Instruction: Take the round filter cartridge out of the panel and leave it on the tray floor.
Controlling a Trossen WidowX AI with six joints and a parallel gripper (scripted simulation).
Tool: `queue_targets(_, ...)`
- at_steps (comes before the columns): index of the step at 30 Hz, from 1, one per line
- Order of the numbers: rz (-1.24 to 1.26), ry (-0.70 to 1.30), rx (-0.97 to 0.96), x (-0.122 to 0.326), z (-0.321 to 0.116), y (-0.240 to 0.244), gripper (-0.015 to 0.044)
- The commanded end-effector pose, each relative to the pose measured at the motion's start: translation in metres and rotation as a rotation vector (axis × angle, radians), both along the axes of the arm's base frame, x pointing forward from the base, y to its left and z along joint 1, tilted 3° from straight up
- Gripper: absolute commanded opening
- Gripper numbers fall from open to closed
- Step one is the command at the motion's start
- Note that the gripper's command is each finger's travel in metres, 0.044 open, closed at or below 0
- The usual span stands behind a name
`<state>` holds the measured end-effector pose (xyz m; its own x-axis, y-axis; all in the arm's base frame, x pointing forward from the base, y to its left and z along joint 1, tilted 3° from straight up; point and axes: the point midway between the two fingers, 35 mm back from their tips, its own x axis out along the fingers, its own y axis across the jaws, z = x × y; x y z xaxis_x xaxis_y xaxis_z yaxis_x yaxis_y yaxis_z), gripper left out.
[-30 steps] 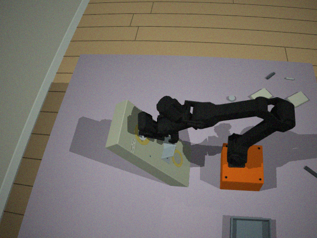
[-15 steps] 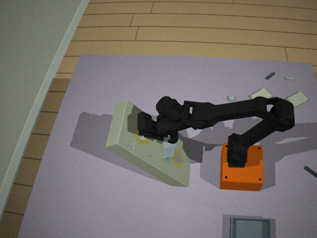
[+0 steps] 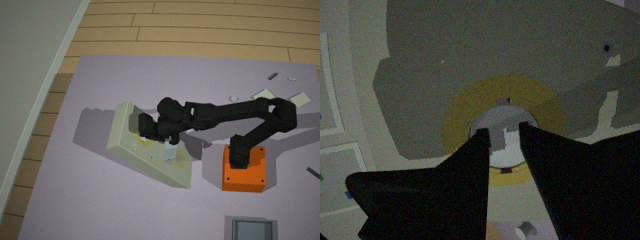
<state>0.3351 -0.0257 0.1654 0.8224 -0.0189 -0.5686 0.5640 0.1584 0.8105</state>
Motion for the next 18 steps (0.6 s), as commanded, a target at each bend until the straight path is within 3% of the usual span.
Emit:
queue_targets(1, 0.000, 0.000, 0.000, 0.0000, 0.0001, 0.0000, 0.0090)
queue_targets(8, 0.000, 0.000, 0.000, 0.0000, 0.0001, 0.0000, 0.0044)
queue_targets(10, 0.000, 0.000, 0.000, 0.0000, 0.0001, 0.0000, 0.0000)
queue_targets(18, 0.097, 0.008, -0.141, 0.0038, -0.0041, -0.0001, 0.0000)
